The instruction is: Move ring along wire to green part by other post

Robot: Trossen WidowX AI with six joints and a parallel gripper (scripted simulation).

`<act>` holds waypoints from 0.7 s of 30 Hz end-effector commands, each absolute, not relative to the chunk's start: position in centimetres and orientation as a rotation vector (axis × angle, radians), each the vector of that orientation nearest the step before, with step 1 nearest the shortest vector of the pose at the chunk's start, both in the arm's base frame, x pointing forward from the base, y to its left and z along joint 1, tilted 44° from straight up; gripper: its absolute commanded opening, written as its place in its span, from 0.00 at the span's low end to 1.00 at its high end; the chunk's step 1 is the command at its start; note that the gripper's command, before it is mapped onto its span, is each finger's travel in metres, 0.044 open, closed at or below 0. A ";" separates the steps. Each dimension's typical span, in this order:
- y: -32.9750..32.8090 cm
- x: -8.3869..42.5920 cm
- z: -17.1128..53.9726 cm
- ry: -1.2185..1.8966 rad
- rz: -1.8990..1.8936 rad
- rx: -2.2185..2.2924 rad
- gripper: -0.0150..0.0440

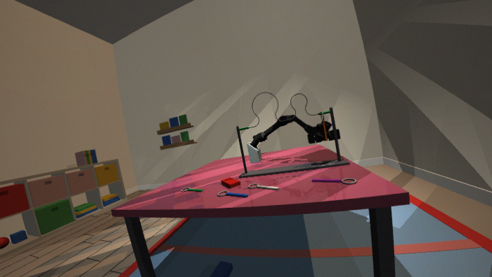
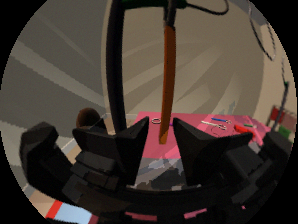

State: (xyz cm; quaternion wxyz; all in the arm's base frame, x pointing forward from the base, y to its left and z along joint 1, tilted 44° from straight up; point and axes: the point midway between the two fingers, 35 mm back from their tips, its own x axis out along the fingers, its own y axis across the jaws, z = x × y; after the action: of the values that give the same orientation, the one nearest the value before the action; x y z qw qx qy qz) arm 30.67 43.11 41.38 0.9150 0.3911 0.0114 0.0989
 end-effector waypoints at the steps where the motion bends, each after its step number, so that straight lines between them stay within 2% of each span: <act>1: 43.3 31.5 41.3 0.026 0.204 0.809 0.53; 21: 43.4 32.5 41.3 0.025 0.204 0.808 0.53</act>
State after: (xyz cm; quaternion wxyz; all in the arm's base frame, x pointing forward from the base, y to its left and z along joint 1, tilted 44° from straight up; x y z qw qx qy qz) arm 32.51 43.35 41.35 0.9154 0.3903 0.0109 0.0979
